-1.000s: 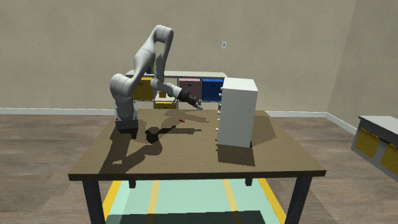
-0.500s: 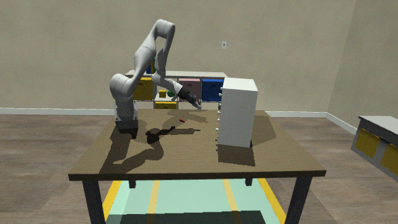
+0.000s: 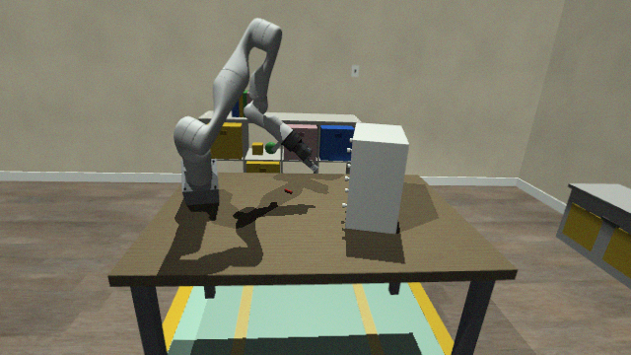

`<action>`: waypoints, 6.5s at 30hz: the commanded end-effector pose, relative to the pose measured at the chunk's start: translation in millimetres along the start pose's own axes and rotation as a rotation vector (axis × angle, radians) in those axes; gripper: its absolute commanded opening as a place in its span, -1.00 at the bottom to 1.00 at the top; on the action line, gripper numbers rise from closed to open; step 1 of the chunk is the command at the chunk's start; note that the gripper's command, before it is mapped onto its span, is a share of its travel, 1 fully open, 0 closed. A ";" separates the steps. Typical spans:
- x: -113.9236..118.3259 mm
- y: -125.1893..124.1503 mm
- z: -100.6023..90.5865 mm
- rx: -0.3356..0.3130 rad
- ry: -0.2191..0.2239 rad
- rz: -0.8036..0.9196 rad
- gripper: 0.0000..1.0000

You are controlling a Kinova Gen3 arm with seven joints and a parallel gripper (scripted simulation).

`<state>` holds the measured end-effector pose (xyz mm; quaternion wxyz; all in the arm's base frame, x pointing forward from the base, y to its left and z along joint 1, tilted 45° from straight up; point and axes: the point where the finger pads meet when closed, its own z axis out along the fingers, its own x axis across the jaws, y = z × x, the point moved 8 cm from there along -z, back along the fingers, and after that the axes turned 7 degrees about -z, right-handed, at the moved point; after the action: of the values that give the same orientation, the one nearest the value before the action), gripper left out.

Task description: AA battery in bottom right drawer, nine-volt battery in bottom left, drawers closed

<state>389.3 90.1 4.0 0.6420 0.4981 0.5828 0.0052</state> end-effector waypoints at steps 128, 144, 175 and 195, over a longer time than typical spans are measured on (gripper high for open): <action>-14.2 99.8 -57.1 0.905 0.130 0.027 1.00; -14.2 99.8 -57.1 0.905 0.130 0.027 1.00; -14.2 99.8 -57.1 0.905 0.130 0.027 1.00; -14.2 99.8 -57.1 0.905 0.130 0.027 1.00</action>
<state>398.9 167.3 88.5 0.3219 0.7347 0.5585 -0.2114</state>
